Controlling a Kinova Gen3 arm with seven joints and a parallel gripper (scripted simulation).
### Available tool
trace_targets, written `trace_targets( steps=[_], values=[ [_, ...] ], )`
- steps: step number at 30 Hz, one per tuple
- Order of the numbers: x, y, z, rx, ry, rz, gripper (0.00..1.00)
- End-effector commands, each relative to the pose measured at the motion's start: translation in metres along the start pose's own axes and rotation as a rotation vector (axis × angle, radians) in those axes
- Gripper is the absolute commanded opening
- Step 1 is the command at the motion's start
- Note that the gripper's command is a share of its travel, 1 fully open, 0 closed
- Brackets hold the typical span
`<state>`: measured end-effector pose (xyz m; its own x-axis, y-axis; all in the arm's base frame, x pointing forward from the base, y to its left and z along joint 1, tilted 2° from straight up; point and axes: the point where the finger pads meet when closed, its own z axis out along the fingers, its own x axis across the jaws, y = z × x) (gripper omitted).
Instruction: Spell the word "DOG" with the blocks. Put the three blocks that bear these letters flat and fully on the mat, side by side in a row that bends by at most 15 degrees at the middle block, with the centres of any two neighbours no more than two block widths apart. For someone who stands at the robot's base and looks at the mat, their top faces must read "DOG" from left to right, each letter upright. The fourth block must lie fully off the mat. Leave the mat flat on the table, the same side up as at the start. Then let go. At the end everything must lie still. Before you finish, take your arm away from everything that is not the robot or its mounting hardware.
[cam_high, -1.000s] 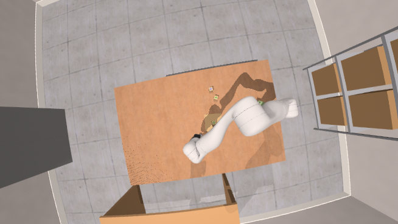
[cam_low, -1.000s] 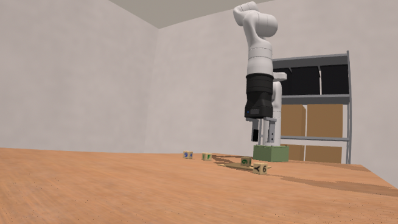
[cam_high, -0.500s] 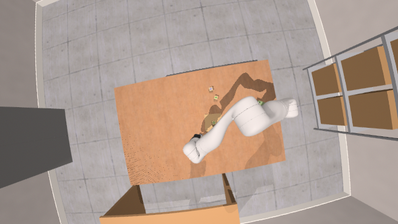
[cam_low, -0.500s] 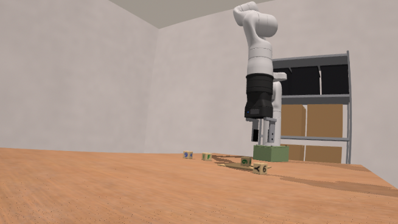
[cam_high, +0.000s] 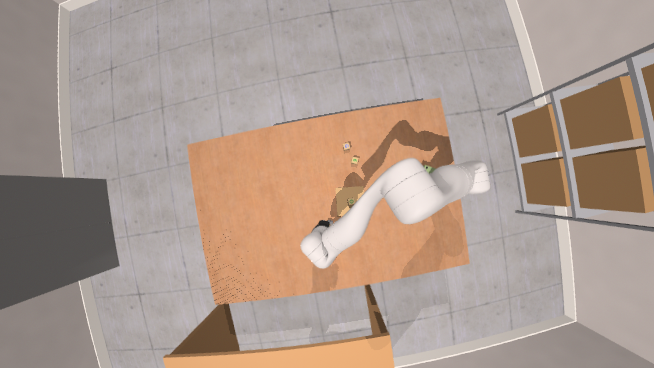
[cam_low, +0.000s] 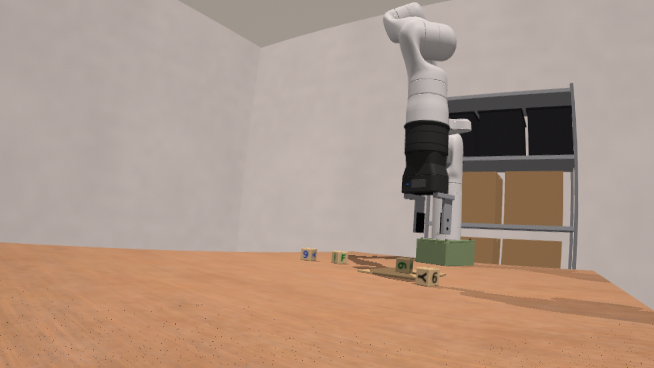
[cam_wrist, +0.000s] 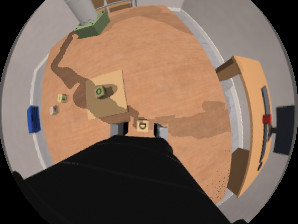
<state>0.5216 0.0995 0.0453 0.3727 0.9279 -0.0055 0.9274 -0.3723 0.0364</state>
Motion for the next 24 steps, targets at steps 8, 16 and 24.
trace_targets(
  steps=[8, 16, 24],
  values=[
    [0.000, 0.001, 0.001, -0.001, 0.001, -0.002, 1.00],
    [0.001, 0.001, 0.006, -0.001, 0.000, -0.005, 1.00],
    [0.001, 0.001, 0.015, -0.001, 0.000, -0.005, 1.00]
  ],
)
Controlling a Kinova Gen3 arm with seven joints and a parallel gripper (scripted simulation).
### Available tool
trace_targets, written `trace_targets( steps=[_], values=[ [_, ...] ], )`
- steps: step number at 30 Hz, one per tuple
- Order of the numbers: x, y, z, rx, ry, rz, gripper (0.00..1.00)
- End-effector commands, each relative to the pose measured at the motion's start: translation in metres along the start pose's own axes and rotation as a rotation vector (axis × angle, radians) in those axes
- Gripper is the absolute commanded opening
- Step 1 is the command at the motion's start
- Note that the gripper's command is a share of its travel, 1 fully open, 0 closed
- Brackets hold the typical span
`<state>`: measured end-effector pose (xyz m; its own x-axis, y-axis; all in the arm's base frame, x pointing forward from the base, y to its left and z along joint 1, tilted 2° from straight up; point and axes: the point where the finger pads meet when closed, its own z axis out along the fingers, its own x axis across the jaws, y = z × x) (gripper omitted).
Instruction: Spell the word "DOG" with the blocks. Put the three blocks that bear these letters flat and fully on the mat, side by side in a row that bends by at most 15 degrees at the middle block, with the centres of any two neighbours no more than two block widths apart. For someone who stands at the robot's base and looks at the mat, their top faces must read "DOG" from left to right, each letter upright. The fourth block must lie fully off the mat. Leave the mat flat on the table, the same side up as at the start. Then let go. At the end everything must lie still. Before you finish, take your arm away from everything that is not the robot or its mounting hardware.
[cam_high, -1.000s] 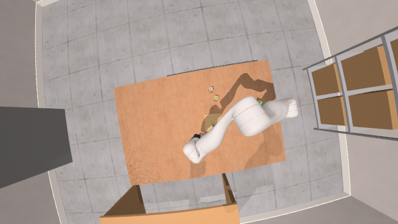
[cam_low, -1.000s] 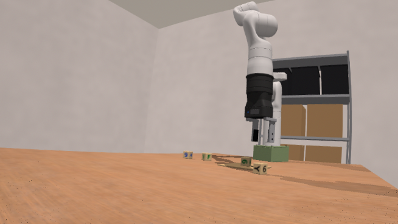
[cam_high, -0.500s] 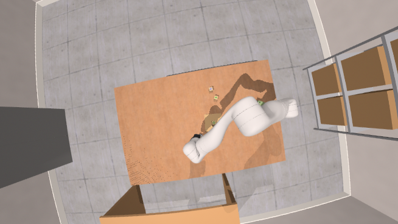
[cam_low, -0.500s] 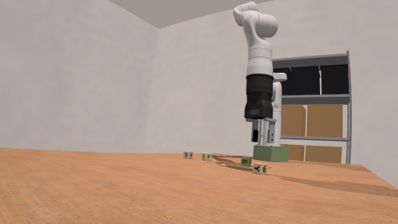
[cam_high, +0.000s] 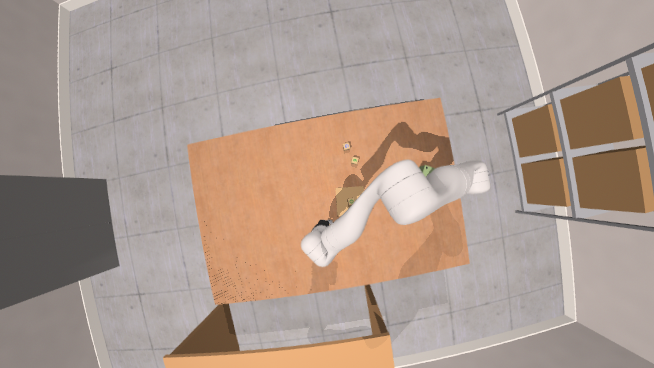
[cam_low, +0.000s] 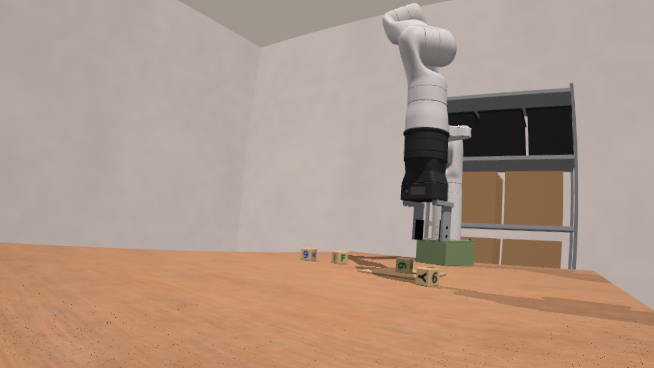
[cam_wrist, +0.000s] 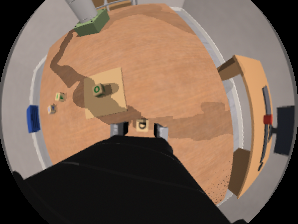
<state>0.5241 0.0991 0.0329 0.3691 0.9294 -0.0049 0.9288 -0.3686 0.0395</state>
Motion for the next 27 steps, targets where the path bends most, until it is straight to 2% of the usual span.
trace_targets(
  steps=[1, 27],
  values=[
    [0.000, -0.001, 0.004, 0.003, -0.001, -0.001, 1.00],
    [0.001, 0.000, 0.034, 0.003, -0.001, -0.001, 1.00]
  ],
)
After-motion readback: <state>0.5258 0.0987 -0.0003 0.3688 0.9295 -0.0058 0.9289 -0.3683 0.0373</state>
